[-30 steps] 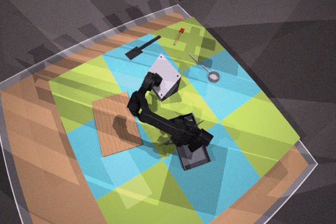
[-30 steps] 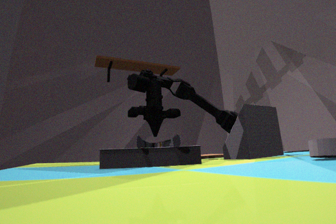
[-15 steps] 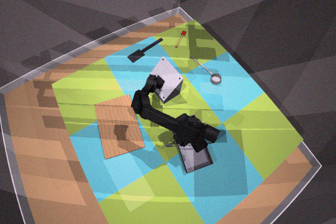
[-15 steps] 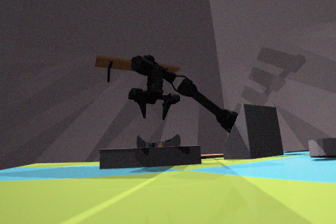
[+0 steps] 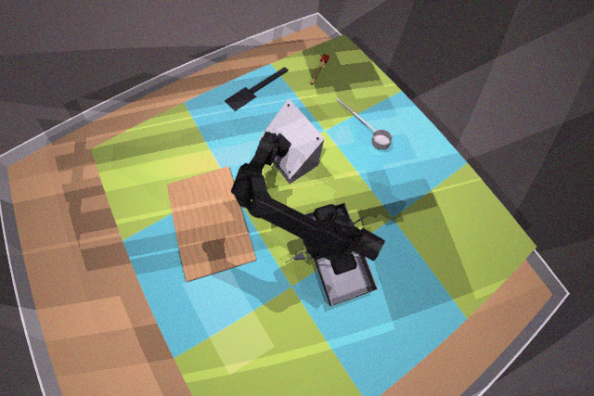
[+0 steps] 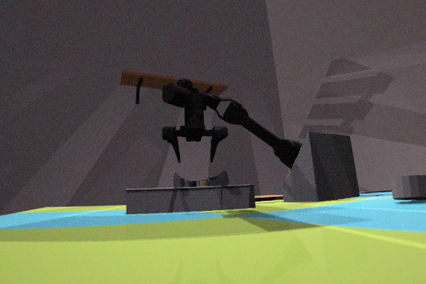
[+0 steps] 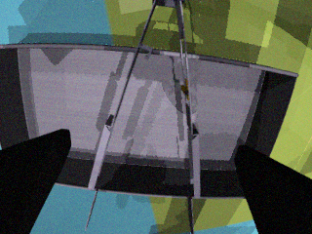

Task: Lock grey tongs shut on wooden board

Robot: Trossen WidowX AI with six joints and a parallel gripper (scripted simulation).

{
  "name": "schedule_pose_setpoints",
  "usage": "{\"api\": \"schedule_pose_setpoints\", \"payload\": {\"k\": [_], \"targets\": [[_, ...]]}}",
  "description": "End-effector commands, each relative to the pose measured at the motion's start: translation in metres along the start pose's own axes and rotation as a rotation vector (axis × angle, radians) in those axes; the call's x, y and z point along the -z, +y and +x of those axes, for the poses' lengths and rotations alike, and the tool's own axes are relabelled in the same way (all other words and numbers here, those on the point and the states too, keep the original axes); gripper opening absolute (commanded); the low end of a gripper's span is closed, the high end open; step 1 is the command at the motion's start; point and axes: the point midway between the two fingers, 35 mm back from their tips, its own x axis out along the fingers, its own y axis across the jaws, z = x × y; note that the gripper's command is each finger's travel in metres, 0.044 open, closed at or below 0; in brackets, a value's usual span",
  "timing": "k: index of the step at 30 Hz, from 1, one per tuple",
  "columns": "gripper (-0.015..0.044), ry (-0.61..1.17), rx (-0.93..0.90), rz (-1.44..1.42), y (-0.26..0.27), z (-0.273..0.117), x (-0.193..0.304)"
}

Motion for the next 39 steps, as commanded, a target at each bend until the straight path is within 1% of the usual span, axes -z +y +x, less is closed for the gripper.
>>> {"api": "schedule_pose_setpoints", "payload": {"k": [1,7,39], "targets": [[0.0440,-0.003,-0.002,0.013,0.000,0.001,0.000],[0.0440,-0.003,-0.002,0.013,0.001,0.005,0.000],[0.0440,0.000,-0.003,0.013,0.004,0.057,0.002]]}}
